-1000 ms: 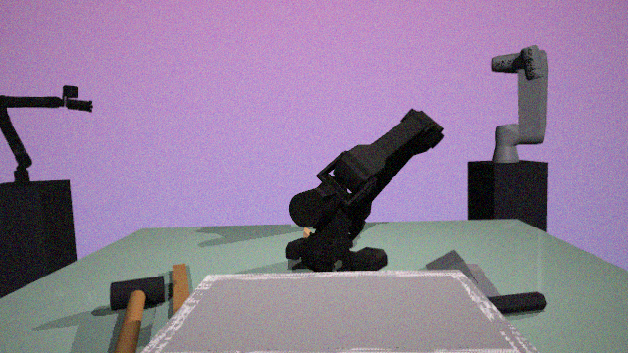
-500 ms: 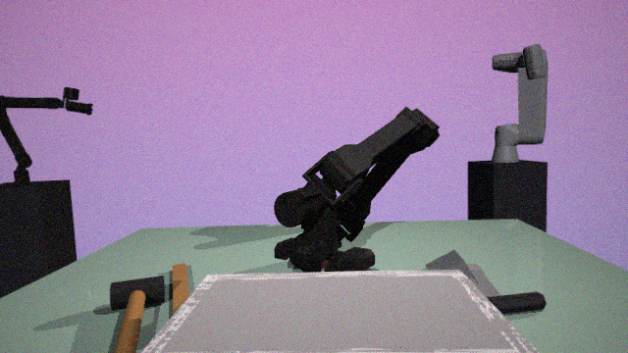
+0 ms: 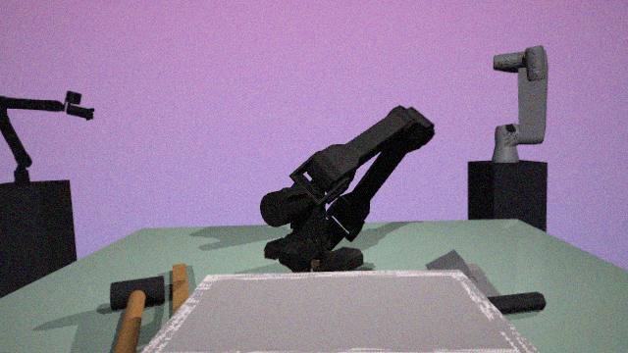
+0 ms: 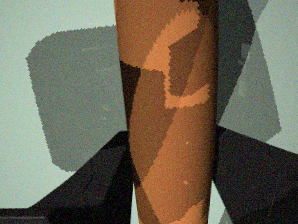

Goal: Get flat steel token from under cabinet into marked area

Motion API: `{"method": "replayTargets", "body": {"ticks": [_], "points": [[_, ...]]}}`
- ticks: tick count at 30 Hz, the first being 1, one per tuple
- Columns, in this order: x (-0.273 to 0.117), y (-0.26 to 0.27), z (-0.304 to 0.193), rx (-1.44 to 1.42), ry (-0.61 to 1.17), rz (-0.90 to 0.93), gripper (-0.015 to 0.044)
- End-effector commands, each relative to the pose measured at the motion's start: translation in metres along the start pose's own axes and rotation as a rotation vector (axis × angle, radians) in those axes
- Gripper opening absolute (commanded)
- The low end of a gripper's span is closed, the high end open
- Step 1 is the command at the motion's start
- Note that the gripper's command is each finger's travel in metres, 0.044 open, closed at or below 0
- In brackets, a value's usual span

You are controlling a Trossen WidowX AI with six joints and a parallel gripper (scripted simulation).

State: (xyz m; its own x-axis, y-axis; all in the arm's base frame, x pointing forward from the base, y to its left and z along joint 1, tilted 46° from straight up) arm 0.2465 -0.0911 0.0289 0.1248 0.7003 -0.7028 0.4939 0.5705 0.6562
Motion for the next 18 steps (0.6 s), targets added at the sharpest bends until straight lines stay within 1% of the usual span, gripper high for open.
{"method": "replayTargets", "body": {"ticks": [1, 18], "points": [[-0.001, -0.007, 0.002, 0.004, -0.002, -0.001, 0.0], [-0.001, -0.028, 0.007, 0.003, -0.002, -0.003, 0.0]]}}
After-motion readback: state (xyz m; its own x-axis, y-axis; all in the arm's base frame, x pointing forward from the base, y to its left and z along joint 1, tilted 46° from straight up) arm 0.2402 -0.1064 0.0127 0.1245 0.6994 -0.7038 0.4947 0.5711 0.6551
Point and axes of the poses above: the point midway between the two fingers, 35 mm back from their tips, its own x axis out along the fingers, its own y axis across the jaws, z = x × y, the point moved 5 cm from there along -x, back along the fingers, and after that the axes turned 11 degrees about -x, right-handed, at the moved point
